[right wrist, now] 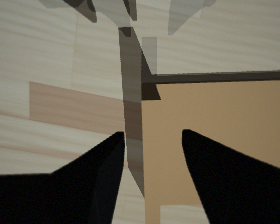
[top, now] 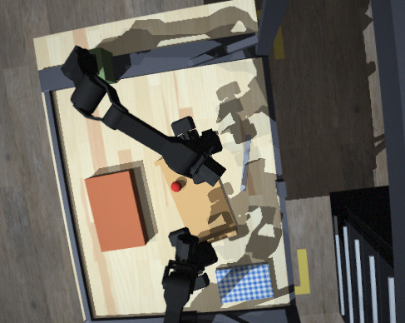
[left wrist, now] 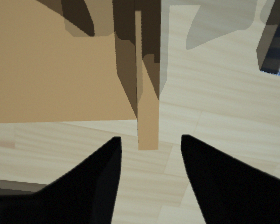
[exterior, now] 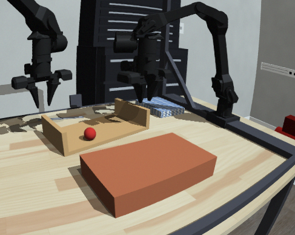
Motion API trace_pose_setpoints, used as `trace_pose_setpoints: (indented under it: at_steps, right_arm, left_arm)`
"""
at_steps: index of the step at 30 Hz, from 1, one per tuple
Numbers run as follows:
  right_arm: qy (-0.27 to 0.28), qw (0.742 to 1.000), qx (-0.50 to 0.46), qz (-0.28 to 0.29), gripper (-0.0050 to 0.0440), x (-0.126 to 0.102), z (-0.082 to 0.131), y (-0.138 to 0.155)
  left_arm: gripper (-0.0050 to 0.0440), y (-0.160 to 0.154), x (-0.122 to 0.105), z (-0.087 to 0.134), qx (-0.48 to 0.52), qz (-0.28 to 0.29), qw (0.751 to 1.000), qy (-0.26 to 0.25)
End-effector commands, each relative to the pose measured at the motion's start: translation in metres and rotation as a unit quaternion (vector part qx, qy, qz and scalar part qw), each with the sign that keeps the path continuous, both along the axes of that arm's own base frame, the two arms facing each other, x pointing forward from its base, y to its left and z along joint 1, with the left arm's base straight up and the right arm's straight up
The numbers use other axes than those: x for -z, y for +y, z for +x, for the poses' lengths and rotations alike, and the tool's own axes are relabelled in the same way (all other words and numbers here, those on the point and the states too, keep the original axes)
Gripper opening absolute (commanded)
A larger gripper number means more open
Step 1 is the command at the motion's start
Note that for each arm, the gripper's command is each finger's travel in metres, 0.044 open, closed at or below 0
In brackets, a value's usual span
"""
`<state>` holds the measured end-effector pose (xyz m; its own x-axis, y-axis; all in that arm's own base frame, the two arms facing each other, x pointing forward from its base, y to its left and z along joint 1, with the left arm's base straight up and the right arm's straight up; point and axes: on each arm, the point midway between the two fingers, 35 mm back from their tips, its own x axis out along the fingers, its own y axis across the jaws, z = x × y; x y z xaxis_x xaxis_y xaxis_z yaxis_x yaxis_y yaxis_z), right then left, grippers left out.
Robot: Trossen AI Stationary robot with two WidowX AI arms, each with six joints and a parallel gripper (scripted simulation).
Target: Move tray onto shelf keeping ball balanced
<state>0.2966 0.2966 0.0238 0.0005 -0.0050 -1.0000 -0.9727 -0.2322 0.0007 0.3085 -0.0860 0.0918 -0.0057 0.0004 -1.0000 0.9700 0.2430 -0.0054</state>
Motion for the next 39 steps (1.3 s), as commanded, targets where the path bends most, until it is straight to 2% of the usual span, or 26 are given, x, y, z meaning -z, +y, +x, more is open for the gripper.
trace_pose_setpoints:
  at_steps: [1, 25, 29, 30, 39]
  right_arm:
    - [-0.012, 1.0, 0.004, 0.012, 0.0172, -0.011, 0.005, 0.003]
    - [-0.012, 1.0, 0.004, 0.012, 0.0172, -0.011, 0.005, 0.003]
    - [-0.012, 1.0, 0.004, 0.012, 0.0172, -0.011, 0.005, 0.003]
    - [-0.005, 1.0, 0.004, 0.005, 0.0172, -0.002, 0.003, 0.0]
    - [-0.003, 1.0, 0.007, 0.007, 0.0172, 0.012, 0.003, -0.001]
  left_arm:
    - [0.0172, -0.002, 0.0, 0.002, 0.001, -0.003, 1.0, -0.008]
    - [0.0172, -0.003, 0.037, 0.002, 0.006, -0.002, 1.0, -0.01]
    - [0.0172, -0.003, 0.036, 0.003, 0.005, -0.002, 1.0, -0.012]
    - [0.0172, -0.003, 0.035, 0.003, 0.006, -0.003, 1.0, -0.014]
    - [0.0172, -0.004, 0.032, 0.005, 0.006, -0.004, 1.0, -0.018]
